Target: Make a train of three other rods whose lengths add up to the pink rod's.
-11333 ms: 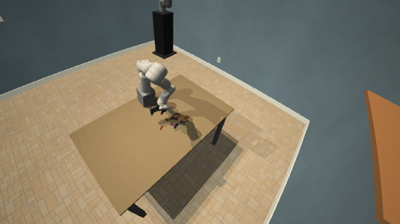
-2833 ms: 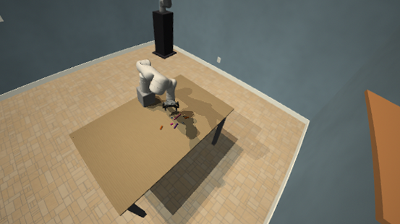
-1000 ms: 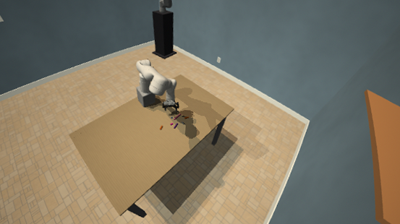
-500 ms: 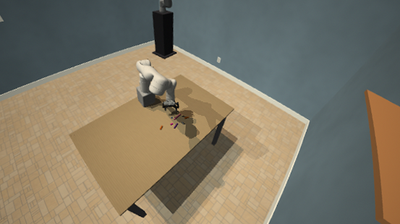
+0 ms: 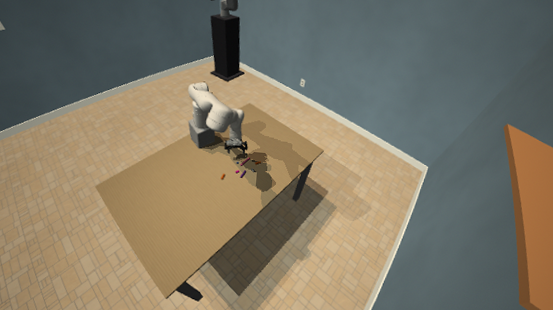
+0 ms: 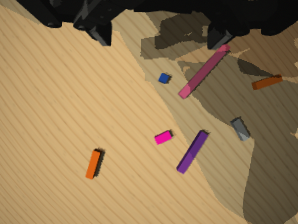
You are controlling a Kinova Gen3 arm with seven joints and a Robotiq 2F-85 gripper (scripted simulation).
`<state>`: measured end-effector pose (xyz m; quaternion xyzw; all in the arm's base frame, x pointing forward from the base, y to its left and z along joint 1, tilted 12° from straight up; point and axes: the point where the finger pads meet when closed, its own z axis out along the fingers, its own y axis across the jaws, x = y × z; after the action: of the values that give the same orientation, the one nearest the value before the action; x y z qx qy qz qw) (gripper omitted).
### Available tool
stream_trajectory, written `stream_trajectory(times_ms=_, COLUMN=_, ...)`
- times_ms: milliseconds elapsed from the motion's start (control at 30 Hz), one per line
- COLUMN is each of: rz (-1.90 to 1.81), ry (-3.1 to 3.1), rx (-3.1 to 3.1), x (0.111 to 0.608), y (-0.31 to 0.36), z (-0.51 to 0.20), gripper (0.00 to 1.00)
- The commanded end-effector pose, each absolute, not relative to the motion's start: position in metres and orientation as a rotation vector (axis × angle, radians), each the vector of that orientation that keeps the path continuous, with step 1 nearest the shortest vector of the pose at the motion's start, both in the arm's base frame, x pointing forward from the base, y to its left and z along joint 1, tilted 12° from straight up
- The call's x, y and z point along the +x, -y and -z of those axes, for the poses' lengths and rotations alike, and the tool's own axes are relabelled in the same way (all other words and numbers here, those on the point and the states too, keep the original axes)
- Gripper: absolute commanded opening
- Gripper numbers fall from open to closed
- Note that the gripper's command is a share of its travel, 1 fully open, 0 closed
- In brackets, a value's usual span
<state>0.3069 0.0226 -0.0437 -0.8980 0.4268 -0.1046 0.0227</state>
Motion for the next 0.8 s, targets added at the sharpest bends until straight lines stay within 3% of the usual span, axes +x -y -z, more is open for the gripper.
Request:
stream_trajectory(times_ms=0, rz=0.325, ry=-1.321, rx=-2.781, x=0.3071, y=-0.0226, z=0.0434, gripper=1.00)
stream_trajectory(times_ms=767, rz=0.328, ry=-1.176, rx=-2.859, x=0.3088, y=-0.0226, z=0.0433, gripper=1.00)
